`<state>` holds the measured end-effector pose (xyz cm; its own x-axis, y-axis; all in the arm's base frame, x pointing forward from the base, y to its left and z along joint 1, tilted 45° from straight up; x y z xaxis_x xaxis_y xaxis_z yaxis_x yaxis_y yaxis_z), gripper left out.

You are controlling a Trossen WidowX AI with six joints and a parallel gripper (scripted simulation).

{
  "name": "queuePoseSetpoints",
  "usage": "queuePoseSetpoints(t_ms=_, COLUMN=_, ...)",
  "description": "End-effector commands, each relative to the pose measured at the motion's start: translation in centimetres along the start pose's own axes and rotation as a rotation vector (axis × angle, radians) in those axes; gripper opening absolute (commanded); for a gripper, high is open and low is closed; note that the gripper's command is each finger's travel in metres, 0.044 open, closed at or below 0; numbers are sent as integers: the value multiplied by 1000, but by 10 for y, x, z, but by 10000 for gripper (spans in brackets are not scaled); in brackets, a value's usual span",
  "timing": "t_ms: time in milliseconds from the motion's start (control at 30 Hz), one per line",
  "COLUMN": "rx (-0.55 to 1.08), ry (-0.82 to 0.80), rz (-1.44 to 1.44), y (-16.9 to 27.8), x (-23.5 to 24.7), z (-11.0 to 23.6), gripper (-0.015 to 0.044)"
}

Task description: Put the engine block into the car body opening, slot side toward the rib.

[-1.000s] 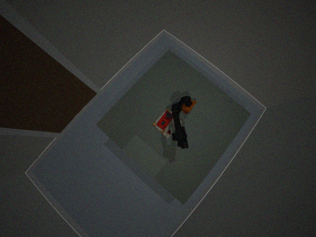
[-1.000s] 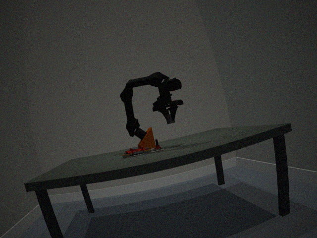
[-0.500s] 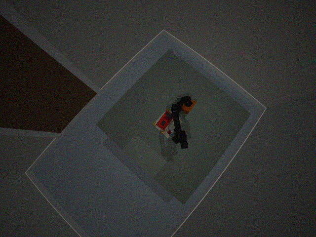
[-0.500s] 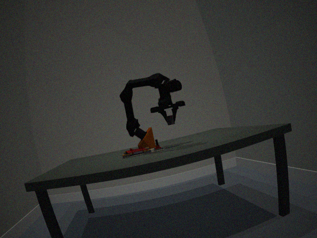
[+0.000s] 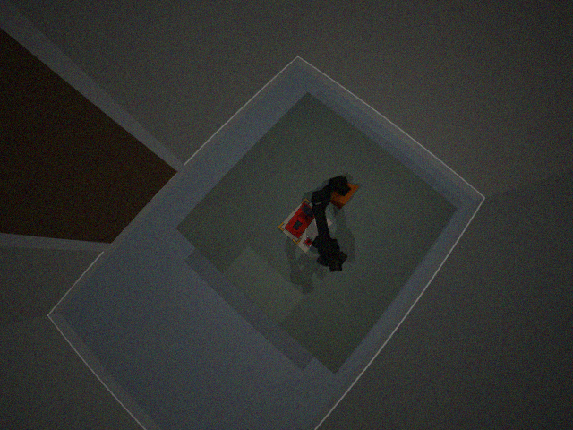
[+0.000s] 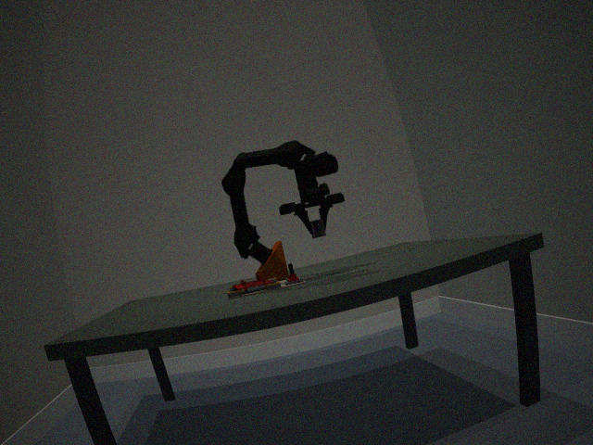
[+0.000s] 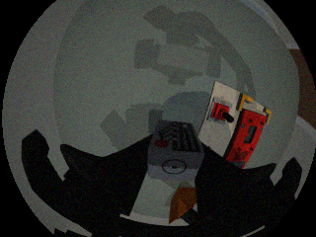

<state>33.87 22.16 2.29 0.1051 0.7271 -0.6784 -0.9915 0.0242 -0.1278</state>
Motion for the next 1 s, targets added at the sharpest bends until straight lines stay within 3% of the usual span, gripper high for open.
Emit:
queuePoseSetpoints(t_ms=0, rx=-2, ry=3, rz=133, y=0, x=0, z=-1, gripper=0)
queuePoseSetpoints(t_ms=967, rx=0, ry=4, rz=1137, y=0, x=0, z=-7, gripper=0)
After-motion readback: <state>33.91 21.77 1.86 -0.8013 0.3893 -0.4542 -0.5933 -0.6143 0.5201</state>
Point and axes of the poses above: the point midway between the two fingers, 35 mm back from their tips, its own z axis back along the fingers, its own x axis across the jaws, y = z × x, the point moved 6 cm from there along z, back along the fingers, and after that the axes turned 12 degrees about -z, right-handed, at the moved point
